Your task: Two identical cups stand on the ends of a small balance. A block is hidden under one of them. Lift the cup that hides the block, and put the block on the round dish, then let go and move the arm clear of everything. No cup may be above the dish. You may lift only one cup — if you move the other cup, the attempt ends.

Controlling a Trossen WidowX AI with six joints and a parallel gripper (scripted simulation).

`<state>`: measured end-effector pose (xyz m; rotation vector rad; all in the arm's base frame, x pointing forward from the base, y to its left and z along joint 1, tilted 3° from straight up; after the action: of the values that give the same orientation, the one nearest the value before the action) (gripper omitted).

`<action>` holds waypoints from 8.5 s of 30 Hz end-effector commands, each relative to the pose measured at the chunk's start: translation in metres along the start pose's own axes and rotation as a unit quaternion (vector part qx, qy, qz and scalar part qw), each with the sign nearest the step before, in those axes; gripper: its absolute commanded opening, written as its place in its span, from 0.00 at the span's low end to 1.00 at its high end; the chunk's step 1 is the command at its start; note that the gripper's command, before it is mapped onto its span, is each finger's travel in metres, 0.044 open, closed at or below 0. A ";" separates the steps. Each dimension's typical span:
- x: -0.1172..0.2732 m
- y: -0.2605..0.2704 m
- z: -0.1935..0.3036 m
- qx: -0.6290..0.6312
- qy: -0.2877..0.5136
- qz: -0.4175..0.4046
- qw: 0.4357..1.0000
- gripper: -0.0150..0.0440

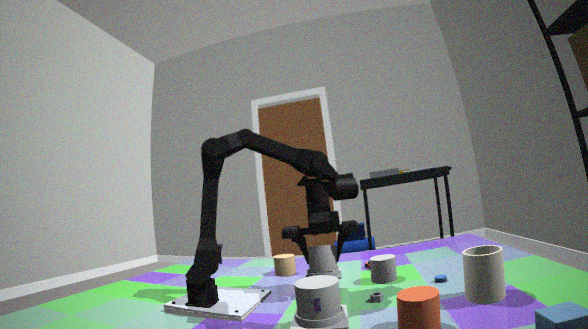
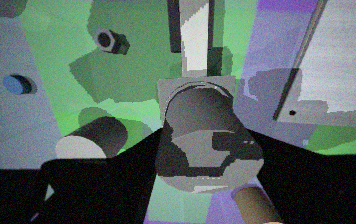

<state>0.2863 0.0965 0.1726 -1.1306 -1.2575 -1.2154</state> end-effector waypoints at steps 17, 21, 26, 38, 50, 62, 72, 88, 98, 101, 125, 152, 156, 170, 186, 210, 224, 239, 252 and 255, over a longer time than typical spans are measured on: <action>0.029 0.004 0.002 0.000 0.005 -0.010 1.000 0.25; 0.035 0.004 0.002 0.000 0.005 -0.010 1.000 0.25; 0.041 0.004 0.001 0.000 0.005 -0.010 1.000 0.25; 0.057 0.002 0.001 0.000 0.005 -0.010 1.000 0.25; 0.073 0.000 0.000 0.000 0.005 -0.010 1.000 0.25; 0.088 -0.003 -0.001 0.000 0.005 -0.010 1.000 0.25; 0.087 -0.004 -0.001 0.000 0.001 -0.005 1.000 0.25; 0.087 -0.004 -0.001 0.000 0.001 -0.005 1.000 0.25; 0.087 -0.004 -0.001 0.000 0.001 -0.005 1.000 0.25; 0.087 -0.004 -0.001 0.000 0.001 -0.005 1.000 0.25; 0.074 -0.004 0.015 -0.001 0.002 -0.006 1.000 0.25; -0.013 -0.034 0.110 -0.001 0.010 -0.008 1.000 0.25; -0.031 -0.034 0.110 -0.001 0.010 -0.008 1.000 0.25; -0.052 -0.034 0.110 -0.001 0.010 -0.008 1.000 0.25; -0.055 -0.034 0.111 0.001 0.012 -0.007 1.000 0.74; 0.011 -0.028 0.097 0.131 0.030 -0.032 0.990 0.69; 0.020 -0.019 0.082 0.362 0.020 -0.044 0.931 0.69; 0.031 -0.007 0.060 0.579 0.001 -0.061 0.813 0.69; 0.039 0.000 0.042 0.741 -0.016 -0.062 0.668 0.69; 0.040 0.002 0.040 0.772 -0.016 -0.064 0.632 0.69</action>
<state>0.2823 0.1371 0.2103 0.2080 -1.7238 0.0802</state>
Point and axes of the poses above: the point midway between the two fingers, 35 mm back from their tips, its own x axis back along the fingers, its own y axis across the jaws, z = x × y, the point moved 5 cm from there along x, back along the fingers, and after that the axes turned 5 degrees about x, right-handed, at the moved point
